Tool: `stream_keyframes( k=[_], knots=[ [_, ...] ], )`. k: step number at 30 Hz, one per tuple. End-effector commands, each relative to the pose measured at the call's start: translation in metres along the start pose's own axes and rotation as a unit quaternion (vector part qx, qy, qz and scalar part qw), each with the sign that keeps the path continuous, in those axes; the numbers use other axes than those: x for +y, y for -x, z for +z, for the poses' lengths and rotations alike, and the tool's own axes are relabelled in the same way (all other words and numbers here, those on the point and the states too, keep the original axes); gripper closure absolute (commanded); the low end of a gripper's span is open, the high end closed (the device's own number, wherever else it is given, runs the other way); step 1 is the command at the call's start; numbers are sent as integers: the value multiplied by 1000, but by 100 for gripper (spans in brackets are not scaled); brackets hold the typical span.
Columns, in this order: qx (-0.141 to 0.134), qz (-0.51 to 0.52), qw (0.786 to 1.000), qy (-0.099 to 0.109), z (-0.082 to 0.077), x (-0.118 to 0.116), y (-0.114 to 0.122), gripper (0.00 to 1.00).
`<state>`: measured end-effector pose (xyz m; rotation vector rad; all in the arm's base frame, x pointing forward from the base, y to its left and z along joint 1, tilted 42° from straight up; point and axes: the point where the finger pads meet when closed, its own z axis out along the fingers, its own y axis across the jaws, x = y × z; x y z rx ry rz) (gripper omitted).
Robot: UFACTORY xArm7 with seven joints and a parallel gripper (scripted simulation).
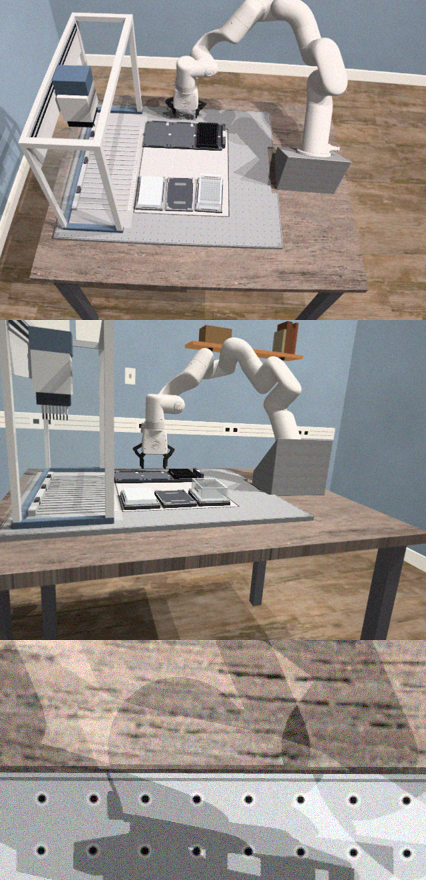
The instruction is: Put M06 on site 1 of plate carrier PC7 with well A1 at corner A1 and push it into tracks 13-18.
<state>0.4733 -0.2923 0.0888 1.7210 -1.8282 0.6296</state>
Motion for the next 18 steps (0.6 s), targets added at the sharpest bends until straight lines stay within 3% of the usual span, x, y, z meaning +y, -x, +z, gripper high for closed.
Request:
stream_keyframes(
  k=[1,18],
  knots=[
    [0,0,1000,-2,0,-2,0,0],
    [0,0,1000,-2,10,-2,0,0]
  ],
)
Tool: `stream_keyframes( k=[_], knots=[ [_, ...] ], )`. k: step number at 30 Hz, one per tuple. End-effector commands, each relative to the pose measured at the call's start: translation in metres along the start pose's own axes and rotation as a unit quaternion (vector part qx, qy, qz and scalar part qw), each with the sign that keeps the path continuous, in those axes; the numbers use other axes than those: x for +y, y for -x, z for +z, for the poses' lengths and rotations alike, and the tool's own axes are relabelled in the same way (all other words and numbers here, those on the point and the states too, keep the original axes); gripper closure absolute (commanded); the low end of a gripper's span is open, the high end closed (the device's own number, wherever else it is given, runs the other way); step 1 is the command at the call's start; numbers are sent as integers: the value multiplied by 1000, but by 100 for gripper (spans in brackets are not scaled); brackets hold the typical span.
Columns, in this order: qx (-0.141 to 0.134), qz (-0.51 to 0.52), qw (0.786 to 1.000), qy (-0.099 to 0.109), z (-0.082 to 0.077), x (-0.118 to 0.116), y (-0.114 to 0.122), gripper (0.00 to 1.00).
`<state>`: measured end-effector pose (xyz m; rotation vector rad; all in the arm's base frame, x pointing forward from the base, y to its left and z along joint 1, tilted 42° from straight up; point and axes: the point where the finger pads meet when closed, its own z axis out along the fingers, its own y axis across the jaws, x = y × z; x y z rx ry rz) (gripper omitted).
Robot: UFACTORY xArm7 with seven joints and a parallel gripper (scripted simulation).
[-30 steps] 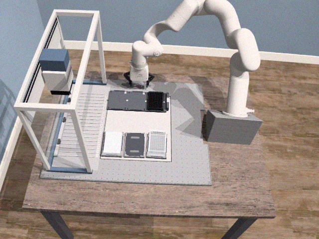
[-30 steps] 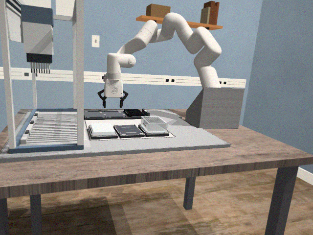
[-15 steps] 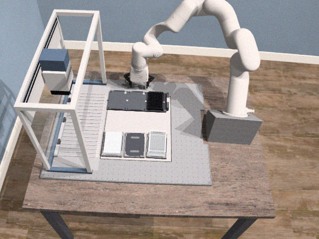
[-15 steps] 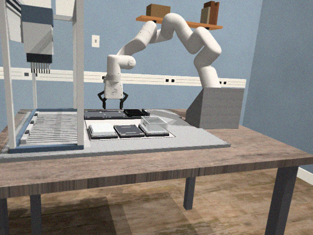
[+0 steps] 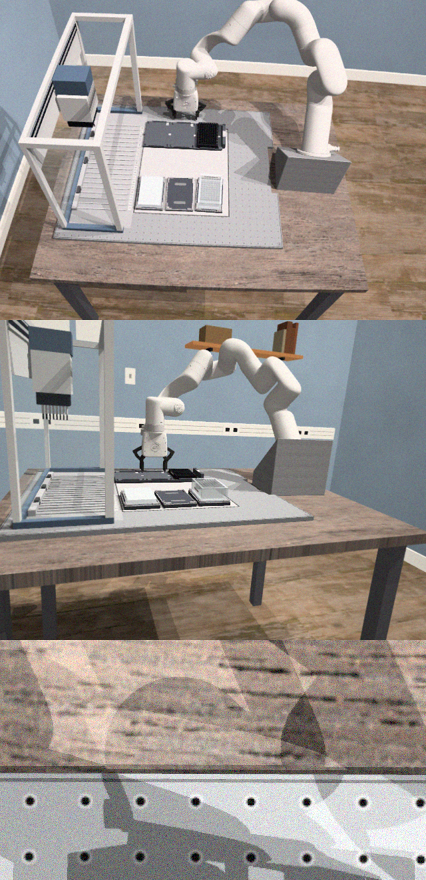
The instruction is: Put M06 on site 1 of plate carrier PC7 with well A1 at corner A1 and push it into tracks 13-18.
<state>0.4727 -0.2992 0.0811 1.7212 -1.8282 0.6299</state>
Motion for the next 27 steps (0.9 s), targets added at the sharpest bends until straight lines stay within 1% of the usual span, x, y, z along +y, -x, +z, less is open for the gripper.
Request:
stream_keyframes(
  k=[1,14,27],
  knots=[
    [0,0,1000,-2,1,-2,0,0],
    [0,0,1000,-2,1,-2,1,0],
    [0,0,1000,-2,1,-2,7,0]
  ],
)
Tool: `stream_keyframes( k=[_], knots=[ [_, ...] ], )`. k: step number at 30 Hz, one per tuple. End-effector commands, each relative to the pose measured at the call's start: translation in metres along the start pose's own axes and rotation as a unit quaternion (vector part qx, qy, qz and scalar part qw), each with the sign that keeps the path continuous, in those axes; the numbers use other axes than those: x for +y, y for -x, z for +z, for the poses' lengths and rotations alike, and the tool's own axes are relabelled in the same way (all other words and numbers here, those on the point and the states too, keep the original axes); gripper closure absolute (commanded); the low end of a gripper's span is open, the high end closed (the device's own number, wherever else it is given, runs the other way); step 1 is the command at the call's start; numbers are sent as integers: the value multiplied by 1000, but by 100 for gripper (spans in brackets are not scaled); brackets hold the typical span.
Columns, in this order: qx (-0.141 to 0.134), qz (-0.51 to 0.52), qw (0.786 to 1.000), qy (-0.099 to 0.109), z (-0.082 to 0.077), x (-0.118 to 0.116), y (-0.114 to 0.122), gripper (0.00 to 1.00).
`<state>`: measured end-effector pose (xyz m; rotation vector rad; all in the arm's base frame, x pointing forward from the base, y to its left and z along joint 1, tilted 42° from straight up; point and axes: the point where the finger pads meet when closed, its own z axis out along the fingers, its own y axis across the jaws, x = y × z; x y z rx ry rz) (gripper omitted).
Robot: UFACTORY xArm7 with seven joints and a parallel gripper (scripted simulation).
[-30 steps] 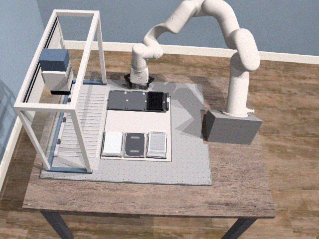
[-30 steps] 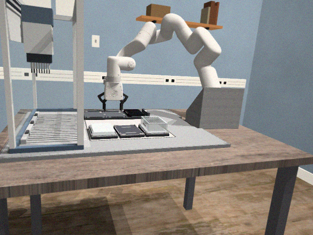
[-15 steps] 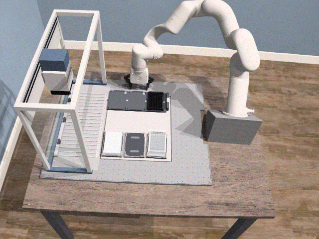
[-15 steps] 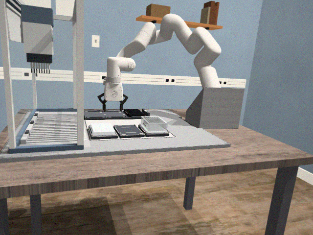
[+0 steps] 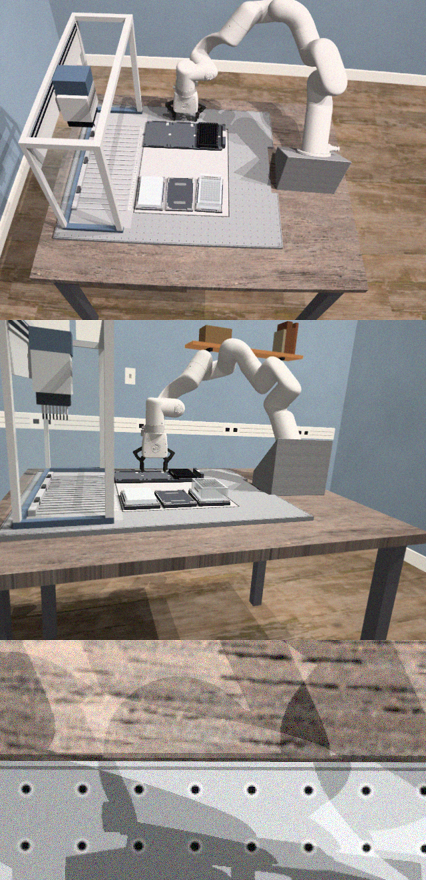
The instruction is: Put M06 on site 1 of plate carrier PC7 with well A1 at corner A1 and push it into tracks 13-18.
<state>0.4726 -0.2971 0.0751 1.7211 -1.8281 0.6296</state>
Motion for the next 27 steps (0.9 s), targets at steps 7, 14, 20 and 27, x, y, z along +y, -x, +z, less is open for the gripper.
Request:
stream_keyframes(
  k=[7,14,20,27],
  knots=[
    [0,0,1000,-2,-2,-2,4,0],
    [0,0,1000,-2,-2,-2,8,0],
    [0,0,1000,-2,-2,-2,10,0],
    [0,0,1000,-2,-2,-2,13,0]
  ],
)
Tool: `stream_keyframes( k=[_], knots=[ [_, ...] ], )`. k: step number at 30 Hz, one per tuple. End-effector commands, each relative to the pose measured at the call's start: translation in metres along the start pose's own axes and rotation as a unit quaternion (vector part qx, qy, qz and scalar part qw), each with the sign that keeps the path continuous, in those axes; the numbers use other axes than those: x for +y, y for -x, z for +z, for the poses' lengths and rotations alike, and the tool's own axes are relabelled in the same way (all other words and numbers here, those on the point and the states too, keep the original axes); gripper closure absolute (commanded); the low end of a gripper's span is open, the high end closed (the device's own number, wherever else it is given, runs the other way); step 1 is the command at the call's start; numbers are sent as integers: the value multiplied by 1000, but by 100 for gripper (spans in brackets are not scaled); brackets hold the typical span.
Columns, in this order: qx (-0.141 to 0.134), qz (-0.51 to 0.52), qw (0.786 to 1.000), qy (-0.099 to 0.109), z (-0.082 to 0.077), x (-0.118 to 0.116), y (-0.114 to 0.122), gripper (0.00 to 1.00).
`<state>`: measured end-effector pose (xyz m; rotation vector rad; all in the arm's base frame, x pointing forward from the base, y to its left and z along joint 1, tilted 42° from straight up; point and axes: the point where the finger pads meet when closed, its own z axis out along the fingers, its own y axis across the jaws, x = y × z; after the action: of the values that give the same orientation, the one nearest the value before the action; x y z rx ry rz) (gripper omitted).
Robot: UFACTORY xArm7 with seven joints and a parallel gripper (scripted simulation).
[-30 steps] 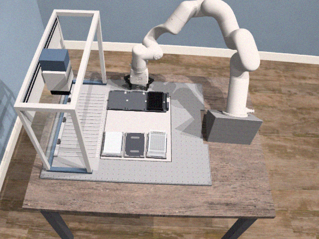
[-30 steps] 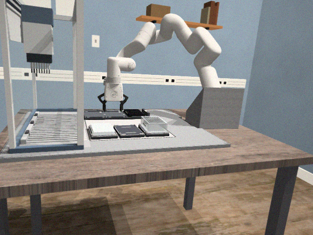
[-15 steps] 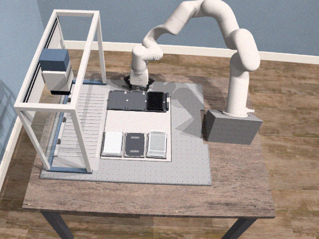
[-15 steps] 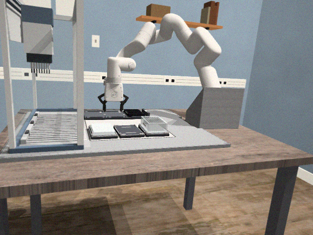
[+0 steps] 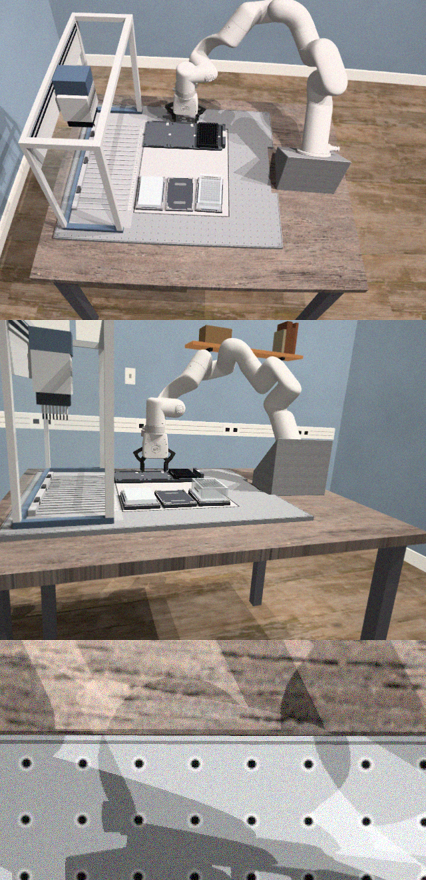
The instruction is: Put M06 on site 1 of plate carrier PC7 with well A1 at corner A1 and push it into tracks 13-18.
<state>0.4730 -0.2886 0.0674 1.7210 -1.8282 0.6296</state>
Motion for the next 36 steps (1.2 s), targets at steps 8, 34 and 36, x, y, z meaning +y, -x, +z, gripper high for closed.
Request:
stream_keyframes(
  k=[8,34,36],
  knots=[
    [0,0,1000,-2,-2,-2,6,0],
    [0,0,1000,-2,-2,-2,17,0],
    [0,0,1000,-2,-2,-2,18,0]
  ],
)
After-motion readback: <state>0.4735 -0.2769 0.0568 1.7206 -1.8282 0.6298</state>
